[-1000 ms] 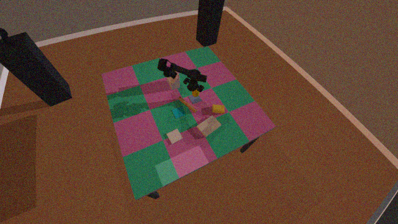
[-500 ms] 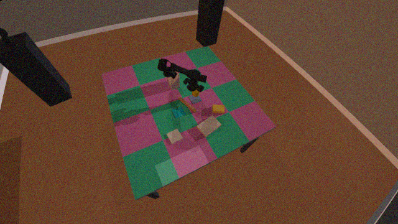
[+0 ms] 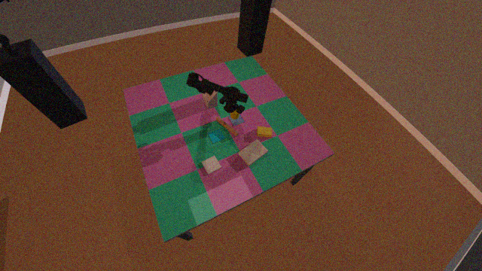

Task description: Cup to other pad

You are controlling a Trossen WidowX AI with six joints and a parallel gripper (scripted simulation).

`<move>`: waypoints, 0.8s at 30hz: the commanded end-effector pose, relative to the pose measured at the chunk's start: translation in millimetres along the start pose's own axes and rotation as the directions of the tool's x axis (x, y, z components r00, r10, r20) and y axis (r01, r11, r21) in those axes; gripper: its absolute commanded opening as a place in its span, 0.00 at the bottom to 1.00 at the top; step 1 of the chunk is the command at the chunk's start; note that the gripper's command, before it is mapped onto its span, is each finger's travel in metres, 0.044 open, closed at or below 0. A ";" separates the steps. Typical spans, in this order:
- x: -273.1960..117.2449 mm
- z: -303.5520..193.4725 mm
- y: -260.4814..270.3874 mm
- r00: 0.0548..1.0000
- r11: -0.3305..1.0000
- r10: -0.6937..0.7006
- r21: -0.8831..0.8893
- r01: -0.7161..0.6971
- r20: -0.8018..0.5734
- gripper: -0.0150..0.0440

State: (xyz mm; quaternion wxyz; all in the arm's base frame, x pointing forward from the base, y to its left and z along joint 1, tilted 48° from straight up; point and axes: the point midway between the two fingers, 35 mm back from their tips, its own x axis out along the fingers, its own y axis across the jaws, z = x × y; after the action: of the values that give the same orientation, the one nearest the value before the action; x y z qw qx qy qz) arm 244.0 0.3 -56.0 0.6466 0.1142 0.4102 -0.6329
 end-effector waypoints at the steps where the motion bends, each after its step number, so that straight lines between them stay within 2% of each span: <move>1: -0.5 10.7 -2.2 1.000 1.000 0.001 -0.003 -0.001 0.003 0.25; 24: -1.3 73.7 -10.6 1.000 1.000 0.000 -0.002 0.000 0.005 0.25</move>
State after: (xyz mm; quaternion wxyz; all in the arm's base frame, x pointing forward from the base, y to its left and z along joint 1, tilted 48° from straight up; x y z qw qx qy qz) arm 259.4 -44.4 -11.6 0.6454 0.1114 0.4109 -0.6342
